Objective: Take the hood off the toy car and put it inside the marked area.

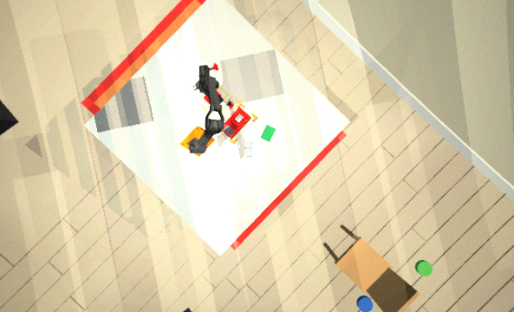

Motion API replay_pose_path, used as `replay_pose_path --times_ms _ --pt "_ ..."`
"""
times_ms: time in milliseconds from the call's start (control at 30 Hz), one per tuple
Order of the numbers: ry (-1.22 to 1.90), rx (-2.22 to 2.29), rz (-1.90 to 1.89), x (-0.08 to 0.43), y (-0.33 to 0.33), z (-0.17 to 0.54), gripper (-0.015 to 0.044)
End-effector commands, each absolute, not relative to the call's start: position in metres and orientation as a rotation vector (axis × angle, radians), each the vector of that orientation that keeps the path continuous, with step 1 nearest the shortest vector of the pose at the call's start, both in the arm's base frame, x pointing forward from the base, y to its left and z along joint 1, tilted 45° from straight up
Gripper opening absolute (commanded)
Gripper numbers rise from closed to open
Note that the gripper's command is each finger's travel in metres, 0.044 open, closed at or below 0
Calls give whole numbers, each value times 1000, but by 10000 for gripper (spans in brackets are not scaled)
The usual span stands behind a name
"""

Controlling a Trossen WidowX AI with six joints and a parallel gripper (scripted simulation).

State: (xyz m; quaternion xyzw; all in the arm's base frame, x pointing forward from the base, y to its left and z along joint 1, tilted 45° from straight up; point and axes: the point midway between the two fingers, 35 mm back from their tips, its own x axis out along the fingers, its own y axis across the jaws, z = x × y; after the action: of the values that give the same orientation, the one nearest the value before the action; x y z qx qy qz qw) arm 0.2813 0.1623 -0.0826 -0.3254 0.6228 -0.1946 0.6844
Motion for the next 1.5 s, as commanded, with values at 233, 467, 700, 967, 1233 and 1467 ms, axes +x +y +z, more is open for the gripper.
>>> replay_pose_path --times_ms 233,467,700,967,1233,1467 --pt "1395 -739 -436 282 154 -89 0" --pt "1394 -740 -436 282 150 -93 0" --pt "1394 -740 -437 283 146 -97 0" --pt "1394 -740 -437 283 143 -99 0" --pt "1394 -740 -437 284 141 -101 0" --pt "1394 -740 -437 284 139 -104 0"
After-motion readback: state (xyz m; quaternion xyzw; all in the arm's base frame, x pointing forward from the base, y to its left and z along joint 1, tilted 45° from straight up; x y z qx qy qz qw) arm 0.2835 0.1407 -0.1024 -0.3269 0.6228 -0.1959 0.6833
